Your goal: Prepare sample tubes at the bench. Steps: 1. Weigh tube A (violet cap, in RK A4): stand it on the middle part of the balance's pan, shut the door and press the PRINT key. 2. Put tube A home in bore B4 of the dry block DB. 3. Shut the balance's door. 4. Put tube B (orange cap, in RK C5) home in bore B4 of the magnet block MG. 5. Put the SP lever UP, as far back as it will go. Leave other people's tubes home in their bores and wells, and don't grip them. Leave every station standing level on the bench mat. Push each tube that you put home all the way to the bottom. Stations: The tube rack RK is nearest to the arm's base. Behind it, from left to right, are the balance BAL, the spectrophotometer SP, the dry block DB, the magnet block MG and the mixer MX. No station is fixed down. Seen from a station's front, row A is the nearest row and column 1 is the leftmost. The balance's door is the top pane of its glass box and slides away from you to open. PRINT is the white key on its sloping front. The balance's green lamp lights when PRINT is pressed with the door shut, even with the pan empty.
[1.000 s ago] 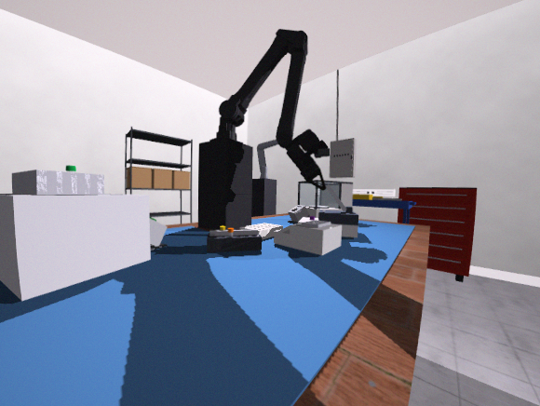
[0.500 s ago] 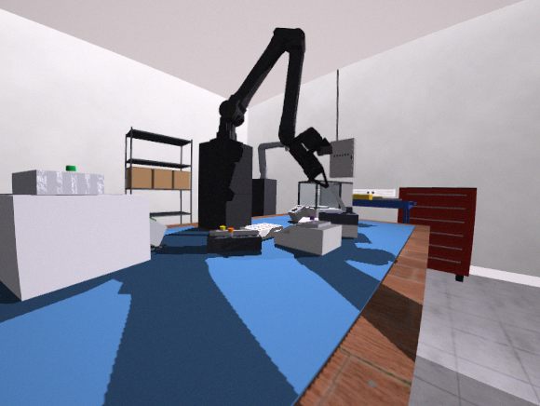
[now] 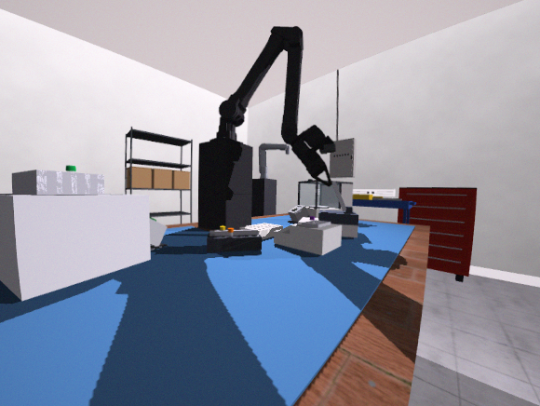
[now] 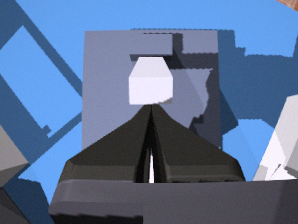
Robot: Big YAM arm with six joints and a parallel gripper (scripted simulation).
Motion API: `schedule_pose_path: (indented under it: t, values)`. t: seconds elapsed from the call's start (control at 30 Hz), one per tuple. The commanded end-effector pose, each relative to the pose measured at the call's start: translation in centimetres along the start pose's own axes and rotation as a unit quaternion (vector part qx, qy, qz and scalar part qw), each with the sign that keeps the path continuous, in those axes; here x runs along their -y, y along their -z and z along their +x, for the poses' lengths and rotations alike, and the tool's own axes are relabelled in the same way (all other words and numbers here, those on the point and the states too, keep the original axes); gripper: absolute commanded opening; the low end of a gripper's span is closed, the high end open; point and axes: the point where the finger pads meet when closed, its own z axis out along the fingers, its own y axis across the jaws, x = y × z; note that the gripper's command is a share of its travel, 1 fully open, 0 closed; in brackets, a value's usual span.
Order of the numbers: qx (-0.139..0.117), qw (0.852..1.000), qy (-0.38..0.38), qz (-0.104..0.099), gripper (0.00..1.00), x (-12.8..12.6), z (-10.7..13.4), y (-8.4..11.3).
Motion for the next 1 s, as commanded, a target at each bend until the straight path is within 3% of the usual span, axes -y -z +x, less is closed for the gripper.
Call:
schedule_pose_path:
  t: [0.0,0.97]
  values:
    - [0.016,1.000,0.001,0.000,0.00,0.1,-2.1,-0.1]
    - [0.016,1.000,0.001,-0.001,0.00,0.0,-4.3,-0.8]
